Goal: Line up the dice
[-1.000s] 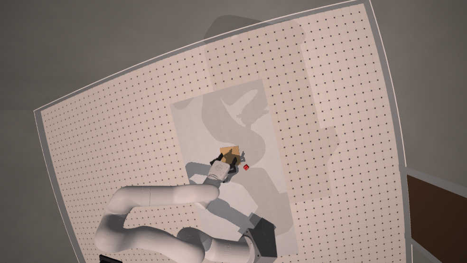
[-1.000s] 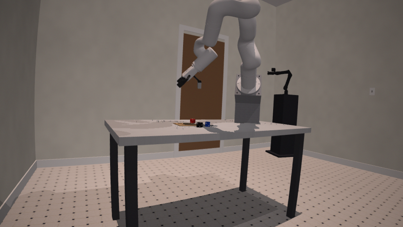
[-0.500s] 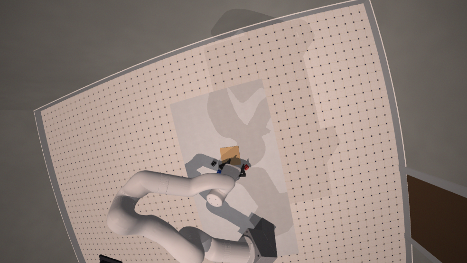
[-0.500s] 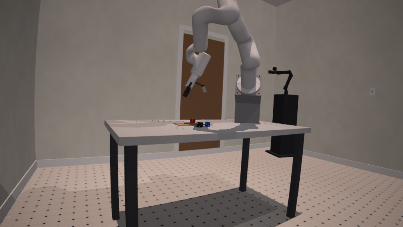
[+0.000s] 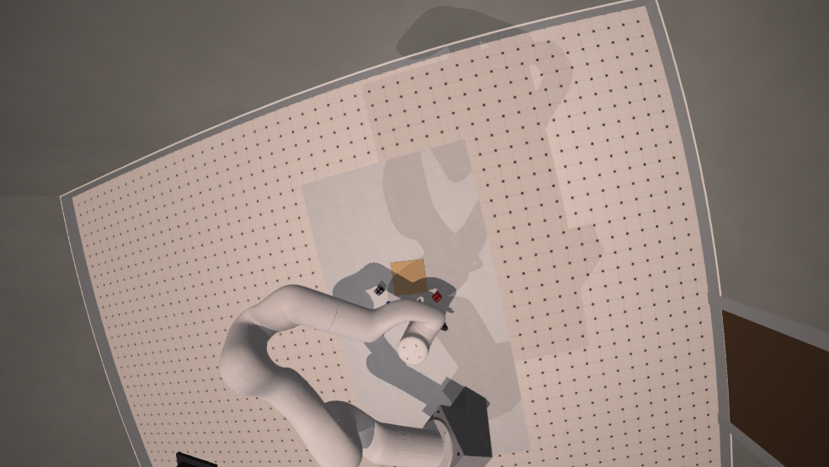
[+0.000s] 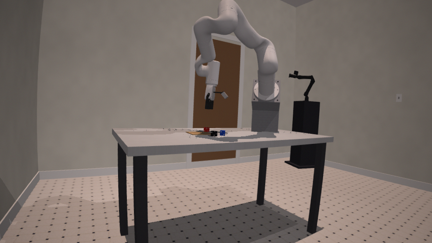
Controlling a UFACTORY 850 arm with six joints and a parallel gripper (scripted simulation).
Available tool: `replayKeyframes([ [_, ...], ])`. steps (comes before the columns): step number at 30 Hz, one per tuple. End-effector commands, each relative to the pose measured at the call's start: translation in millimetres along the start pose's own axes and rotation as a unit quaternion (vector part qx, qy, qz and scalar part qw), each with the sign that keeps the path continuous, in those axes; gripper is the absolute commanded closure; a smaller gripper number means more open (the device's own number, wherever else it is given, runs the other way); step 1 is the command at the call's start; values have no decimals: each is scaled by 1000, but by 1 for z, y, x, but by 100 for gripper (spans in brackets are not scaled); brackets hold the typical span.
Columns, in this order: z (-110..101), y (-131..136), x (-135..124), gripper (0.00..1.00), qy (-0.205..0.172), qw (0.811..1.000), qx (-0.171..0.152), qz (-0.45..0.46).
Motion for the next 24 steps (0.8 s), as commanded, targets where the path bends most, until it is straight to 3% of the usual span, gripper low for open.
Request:
replayKeyframes([
  [1, 4, -10, 4, 0, 31, 999, -8, 20],
  [18, 5, -10, 4, 0, 31, 999, -8, 20],
  [24, 23, -9, 5, 0, 31, 999, -8, 20],
])
Point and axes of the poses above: the point where the finger pads meet when closed, its own z axis out along the fingers, its own y axis across the jaws, x = y × z, the point moved 8 cm from there along -z, back along the fingers, and after that the axes turned 7 degrees about -z, right-handed, at the moved point
